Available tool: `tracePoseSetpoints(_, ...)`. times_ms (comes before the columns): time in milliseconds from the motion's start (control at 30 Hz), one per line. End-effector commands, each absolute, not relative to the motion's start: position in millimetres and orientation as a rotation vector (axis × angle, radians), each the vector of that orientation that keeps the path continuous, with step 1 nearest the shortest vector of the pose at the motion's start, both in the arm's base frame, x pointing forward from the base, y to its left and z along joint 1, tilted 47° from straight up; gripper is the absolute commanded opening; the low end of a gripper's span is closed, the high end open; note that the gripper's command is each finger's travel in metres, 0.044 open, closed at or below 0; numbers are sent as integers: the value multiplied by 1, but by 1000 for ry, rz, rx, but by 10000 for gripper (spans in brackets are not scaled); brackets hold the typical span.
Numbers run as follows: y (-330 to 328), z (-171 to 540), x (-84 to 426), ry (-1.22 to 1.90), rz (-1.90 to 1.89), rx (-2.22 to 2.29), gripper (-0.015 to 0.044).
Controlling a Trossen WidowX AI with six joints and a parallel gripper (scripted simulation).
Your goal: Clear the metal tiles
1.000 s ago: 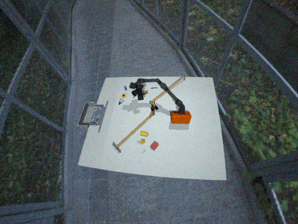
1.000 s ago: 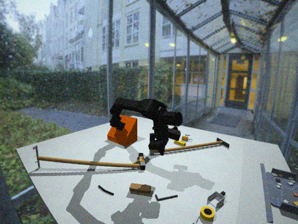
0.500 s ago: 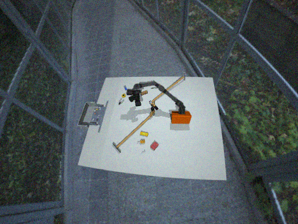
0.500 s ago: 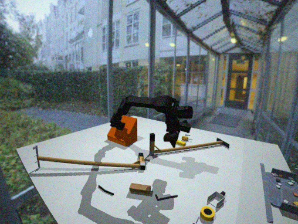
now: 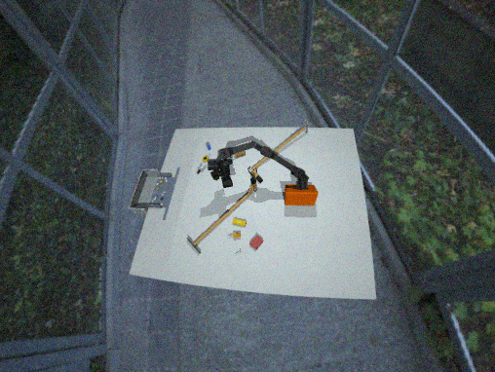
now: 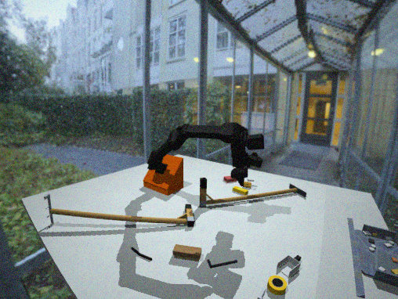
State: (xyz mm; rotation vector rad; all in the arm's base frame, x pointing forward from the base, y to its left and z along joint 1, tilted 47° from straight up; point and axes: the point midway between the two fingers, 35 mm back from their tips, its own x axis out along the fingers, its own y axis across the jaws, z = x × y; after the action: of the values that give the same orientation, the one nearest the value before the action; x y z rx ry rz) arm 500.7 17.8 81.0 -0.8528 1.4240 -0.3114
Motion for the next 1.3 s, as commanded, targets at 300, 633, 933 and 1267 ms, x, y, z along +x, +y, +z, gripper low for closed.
tracePoseSetpoints(300,77,35,493,1415,-282,-861,0)
tracePoseSetpoints(633,121,-2,479,1411,-265,-876,0)
tracePoseSetpoints(933,157,-35,461,1407,-255,-892,0)
tracePoseSetpoints(1267,181,-60,445,1402,-250,-905,0)
